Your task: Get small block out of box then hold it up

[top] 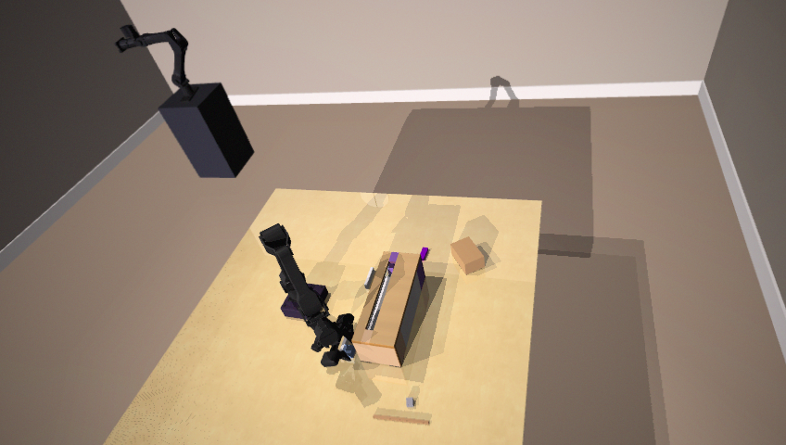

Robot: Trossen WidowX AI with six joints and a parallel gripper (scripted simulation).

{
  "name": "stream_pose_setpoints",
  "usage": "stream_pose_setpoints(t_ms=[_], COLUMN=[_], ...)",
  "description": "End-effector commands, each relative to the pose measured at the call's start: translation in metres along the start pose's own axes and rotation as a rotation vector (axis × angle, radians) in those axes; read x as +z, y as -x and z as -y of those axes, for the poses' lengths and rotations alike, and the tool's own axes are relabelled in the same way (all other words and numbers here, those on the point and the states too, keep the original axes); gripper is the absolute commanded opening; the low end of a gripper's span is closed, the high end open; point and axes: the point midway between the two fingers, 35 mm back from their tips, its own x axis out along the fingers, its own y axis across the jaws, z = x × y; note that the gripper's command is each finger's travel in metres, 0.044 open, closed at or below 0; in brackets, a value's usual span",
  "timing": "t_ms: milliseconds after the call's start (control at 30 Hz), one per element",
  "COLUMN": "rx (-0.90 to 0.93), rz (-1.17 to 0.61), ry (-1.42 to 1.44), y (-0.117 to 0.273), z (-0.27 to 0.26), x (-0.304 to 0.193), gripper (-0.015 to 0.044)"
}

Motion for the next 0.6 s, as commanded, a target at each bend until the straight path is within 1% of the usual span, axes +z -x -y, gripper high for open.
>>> stream_pose_setpoints(t_ms=[0, 233, 333, 400, 567], rx=[-0.001, -0.001, -0.001, -0.001, -0.001], rz=[0.006, 0.006, 0.006, 0.005, 0.003], ry=[-0.006, -0.006, -0.006, -0.006, -0.003], y=[-0.004, -0.004, -0.004, 0.000, 0.030], z=[0.002, 0.002, 0.002, 0.001, 0.000], x=[0.004, 0.004, 0.004, 0.002, -0.014], gripper=[0.0259, 0.0075, 0.0055, 0.0002, 0.0000])
